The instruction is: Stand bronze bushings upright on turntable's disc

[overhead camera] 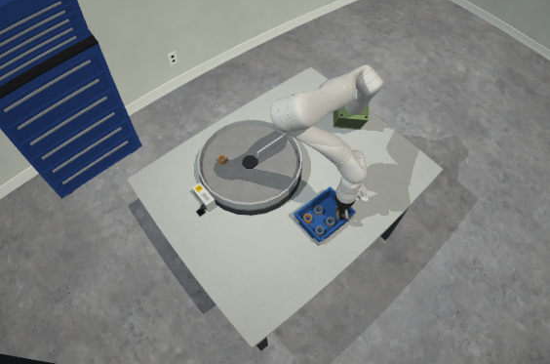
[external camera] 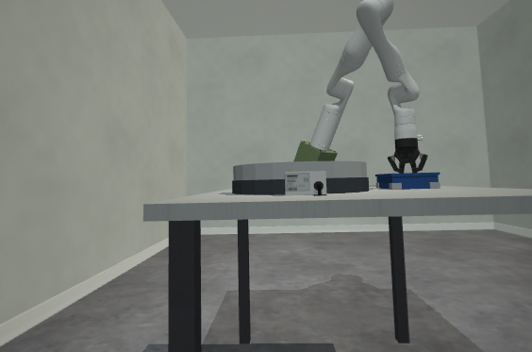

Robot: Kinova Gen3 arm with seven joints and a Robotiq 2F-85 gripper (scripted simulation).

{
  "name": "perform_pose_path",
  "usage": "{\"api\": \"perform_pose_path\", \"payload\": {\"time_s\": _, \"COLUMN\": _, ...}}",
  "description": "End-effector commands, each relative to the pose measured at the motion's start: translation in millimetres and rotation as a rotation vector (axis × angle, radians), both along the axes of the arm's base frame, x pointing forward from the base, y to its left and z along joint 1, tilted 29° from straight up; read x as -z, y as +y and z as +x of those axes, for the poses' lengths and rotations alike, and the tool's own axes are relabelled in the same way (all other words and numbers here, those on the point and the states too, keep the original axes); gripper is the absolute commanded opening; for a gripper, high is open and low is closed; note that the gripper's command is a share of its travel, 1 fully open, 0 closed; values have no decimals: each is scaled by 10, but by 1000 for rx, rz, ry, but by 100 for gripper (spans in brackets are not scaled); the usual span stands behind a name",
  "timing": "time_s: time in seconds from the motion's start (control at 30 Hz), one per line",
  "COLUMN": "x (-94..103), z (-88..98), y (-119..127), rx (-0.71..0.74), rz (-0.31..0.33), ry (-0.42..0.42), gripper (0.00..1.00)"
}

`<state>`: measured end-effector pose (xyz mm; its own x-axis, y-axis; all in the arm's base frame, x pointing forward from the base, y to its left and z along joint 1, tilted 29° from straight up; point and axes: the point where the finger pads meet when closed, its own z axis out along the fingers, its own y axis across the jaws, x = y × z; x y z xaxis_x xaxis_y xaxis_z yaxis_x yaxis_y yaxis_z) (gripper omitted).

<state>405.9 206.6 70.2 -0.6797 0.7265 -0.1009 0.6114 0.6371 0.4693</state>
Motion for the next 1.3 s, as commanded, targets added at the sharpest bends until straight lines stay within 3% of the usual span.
{"api": "perform_pose_path", "payload": {"time_s": 0.0, "x": 1, "z": 4, "y": 1, "rx": 1, "rz": 0, "ry": 0, "gripper": 0}}
{"api": "perform_pose_path", "payload": {"time_s": 0.77, "x": -20, "z": -6, "y": -6, "rx": 1, "rz": 0, "ry": 0, "gripper": 0}}
{"api": "perform_pose_path", "payload": {"time_s": 1.27, "x": -295, "z": -133, "y": -86, "rx": 1, "rz": 0, "ry": 0, "gripper": 0}}
